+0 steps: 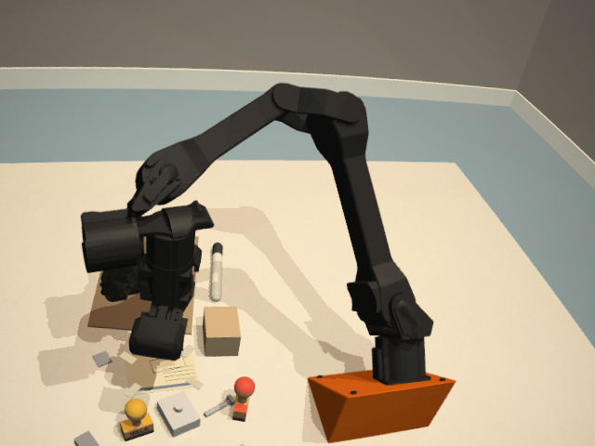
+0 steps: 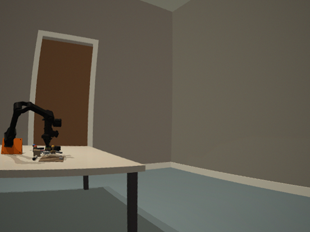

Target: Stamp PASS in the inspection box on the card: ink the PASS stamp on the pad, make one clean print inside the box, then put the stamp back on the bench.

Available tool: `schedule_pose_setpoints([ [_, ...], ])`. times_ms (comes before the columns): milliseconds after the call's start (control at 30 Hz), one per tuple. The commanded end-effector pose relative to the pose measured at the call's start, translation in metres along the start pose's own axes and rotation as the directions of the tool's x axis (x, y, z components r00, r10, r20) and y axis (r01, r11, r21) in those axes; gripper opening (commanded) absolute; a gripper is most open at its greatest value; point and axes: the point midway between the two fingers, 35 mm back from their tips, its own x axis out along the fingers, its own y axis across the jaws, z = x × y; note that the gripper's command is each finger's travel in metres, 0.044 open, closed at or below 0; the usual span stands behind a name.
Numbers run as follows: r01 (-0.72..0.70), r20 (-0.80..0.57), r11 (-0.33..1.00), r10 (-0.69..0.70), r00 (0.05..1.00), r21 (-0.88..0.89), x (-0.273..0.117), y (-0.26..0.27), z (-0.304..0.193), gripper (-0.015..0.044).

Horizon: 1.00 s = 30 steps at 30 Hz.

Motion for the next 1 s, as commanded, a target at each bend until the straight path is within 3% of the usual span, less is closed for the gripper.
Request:
schedule_pose_setpoints([
  [0, -0.006, 0.002, 1.0, 0.006, 1.0, 0.005, -0.008, 0.001, 0.001, 0.0],
  [600, -0.005, 0.002, 1.0, 0.005, 1.0, 0.005, -0.034, 0.0, -0.001, 0.0],
  [967, -0.012, -0.002, 1.0, 0.012, 1.0, 0.003, -0.04, 0.011, -0.051, 0.0],
])
